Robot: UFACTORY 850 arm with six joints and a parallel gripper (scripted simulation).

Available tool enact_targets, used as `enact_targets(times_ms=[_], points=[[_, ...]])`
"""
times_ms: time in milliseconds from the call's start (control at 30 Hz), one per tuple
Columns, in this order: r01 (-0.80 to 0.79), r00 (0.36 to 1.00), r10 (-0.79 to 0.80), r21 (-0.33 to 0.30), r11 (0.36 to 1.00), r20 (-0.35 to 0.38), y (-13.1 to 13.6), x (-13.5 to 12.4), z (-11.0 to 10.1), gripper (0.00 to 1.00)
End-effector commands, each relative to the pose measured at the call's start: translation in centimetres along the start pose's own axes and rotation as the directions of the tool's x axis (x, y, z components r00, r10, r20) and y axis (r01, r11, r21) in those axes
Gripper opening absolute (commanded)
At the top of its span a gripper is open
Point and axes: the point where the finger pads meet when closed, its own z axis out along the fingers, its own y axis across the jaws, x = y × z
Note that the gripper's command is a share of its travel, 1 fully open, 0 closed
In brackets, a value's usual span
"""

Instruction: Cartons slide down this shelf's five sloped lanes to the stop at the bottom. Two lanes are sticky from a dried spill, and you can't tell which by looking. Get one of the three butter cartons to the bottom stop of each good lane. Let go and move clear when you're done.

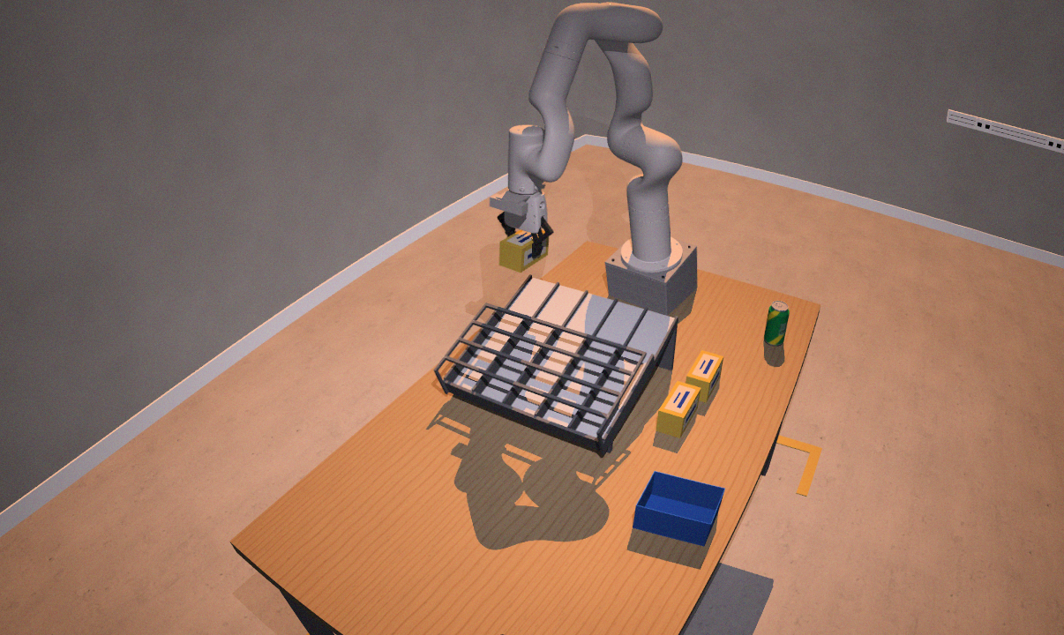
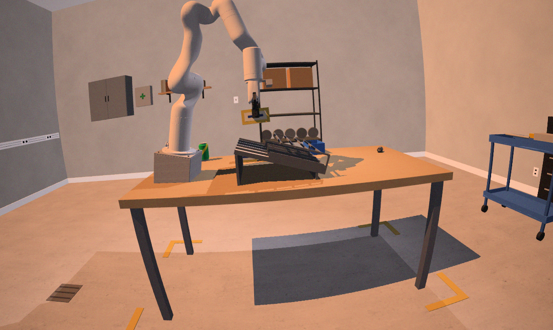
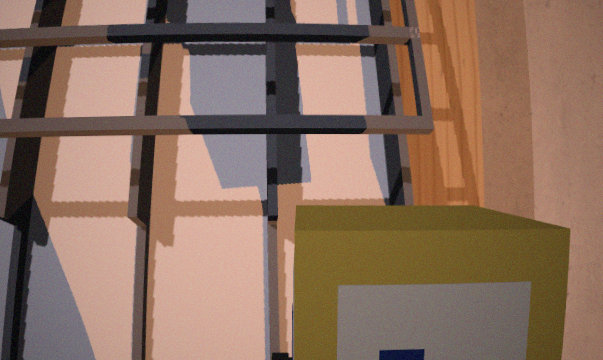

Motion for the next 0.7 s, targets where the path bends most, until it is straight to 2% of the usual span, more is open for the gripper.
enact_targets(times_ms=[0, 600, 633, 667], points=[[0.013, 1.000, -0.013, 0.074, 0.997, -0.001, 0.9, 0.5, 0.3, 0.00], [0.013, 1.000, -0.012, 0.069, 0.998, -0.002, 1.0, 0.7, 0.2, 0.00], [0.013, 1.000, -0.013, 0.069, 0.998, -0.001, 0.9, 0.6, 1.9, 0.00], [0.013, 1.000, -0.013, 0.069, 0.998, -0.001, 0.9, 0.6, 1.9, 0.00]])
